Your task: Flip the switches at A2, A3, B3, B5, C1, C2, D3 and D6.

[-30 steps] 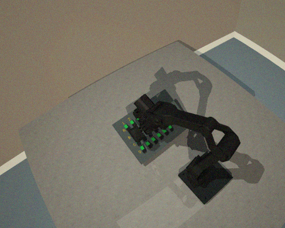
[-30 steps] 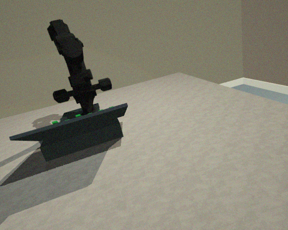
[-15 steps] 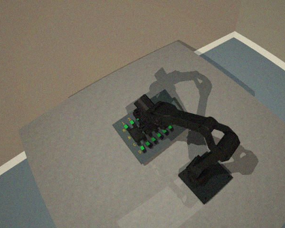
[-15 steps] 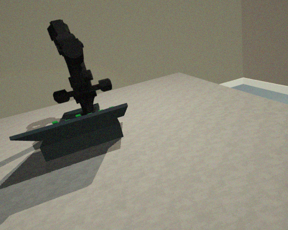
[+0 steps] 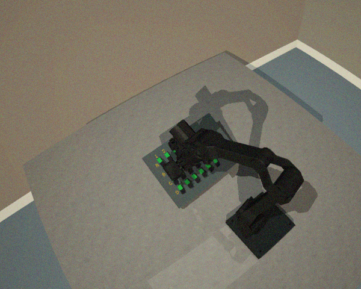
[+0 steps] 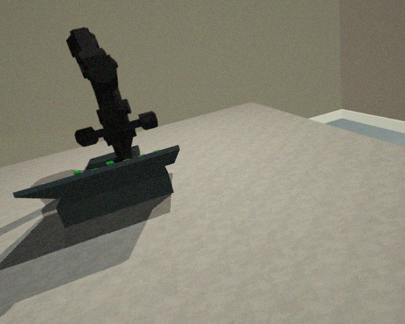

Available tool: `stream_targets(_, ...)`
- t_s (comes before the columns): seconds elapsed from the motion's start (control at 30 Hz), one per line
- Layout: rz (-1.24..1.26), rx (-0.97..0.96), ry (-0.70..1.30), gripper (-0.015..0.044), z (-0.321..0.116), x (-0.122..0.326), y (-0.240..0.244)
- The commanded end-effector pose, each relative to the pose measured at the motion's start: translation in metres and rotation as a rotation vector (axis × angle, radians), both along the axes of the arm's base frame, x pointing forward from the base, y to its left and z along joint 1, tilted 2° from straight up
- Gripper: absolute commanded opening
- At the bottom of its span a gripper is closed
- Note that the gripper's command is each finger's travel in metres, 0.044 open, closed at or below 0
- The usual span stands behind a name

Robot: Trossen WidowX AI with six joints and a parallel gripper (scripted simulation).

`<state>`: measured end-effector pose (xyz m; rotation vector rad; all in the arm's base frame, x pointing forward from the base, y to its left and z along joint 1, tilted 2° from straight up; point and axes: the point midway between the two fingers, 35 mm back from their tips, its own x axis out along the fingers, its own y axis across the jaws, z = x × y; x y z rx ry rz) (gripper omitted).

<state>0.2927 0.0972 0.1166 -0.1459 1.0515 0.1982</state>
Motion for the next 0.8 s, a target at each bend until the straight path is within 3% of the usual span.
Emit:
stream_targets(0.0, 0.004, 0.0, 0.0, 0.0, -0.001, 0.0, 0.0)
stream_targets(0.2, 0.003, -0.006, 0.026, 0.0, 0.055, -0.027, -0.005)
stream_targets(0.43, 0.003, -0.006, 0.027, 0.0, 0.057, -0.028, -0.007)
stream_targets(0.77, 0.003, -0.012, 0.025, 0.0, 0.059, -0.013, -0.071)
